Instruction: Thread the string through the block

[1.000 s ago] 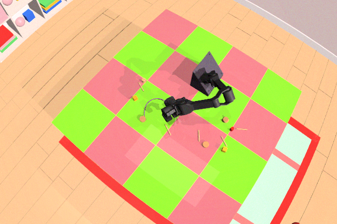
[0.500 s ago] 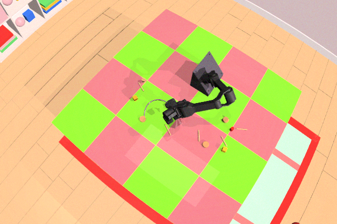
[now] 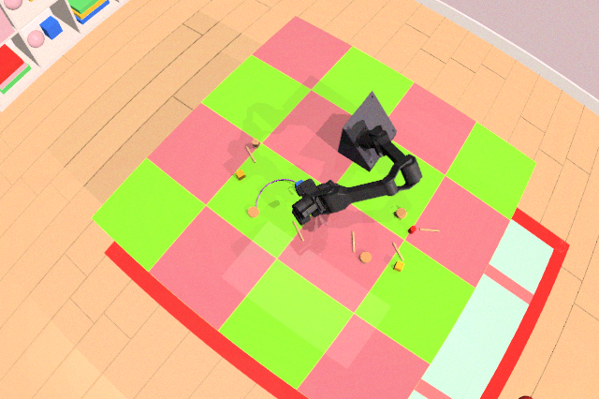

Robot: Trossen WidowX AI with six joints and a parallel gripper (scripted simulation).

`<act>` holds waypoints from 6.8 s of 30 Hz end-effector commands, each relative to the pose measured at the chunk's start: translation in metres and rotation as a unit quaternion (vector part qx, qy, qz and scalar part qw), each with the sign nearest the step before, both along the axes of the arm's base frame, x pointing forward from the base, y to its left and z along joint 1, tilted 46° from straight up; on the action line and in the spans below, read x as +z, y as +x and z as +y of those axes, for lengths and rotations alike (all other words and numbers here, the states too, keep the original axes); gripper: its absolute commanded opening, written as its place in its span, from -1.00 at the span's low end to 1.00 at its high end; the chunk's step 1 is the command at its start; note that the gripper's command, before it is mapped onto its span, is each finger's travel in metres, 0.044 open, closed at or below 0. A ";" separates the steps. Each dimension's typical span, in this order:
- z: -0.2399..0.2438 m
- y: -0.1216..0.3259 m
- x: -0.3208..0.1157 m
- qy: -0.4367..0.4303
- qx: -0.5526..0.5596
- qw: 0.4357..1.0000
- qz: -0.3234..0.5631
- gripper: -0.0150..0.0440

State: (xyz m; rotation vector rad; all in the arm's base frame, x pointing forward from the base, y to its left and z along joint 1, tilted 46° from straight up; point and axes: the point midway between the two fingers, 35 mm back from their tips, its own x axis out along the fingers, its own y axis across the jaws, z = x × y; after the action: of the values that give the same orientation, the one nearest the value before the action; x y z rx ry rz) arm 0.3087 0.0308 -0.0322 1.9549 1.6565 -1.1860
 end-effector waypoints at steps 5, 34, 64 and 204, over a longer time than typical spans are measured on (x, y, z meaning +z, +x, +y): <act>0.004 0.003 0.007 0.002 0.000 1.000 -0.001 -0.49; 0.022 0.007 0.006 -0.003 -0.009 1.000 -0.010 -0.49; 0.022 0.007 0.006 -0.003 -0.009 1.000 -0.010 -0.49; -0.059 0.008 0.076 -0.008 -0.026 0.999 -0.019 1.00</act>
State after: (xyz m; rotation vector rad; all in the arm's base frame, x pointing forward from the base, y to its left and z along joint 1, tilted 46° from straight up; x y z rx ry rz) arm 0.3170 -0.0279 0.0436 2.0087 1.5819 -1.1695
